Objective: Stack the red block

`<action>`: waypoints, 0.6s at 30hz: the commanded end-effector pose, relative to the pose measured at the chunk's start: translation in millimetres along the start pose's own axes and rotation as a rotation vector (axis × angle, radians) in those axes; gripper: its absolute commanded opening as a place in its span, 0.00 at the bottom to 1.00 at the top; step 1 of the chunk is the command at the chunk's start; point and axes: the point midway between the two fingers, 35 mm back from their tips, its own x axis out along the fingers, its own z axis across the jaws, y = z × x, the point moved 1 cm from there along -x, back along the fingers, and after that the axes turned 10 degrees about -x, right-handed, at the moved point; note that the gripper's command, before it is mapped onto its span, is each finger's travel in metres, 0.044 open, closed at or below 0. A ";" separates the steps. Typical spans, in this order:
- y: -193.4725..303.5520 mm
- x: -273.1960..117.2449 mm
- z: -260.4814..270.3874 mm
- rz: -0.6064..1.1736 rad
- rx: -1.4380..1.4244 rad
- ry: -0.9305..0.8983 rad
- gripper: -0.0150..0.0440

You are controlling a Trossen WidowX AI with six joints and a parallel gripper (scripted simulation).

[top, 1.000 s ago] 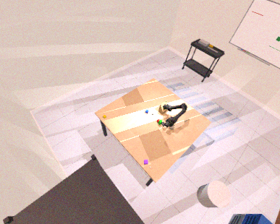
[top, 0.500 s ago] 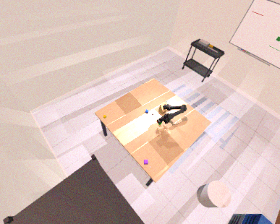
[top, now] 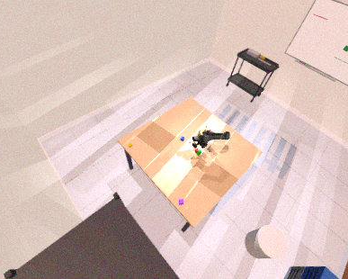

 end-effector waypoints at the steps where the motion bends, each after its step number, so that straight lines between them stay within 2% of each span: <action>1: 4.1 0.4 2.3 -0.028 0.008 0.001 1.00; 6: 4.0 10.4 1.2 -0.026 0.008 0.001 1.00; 12: 2.2 47.2 1.7 -0.029 0.007 0.002 1.00; 18: 0.2 51.9 1.3 -0.030 0.007 0.001 1.00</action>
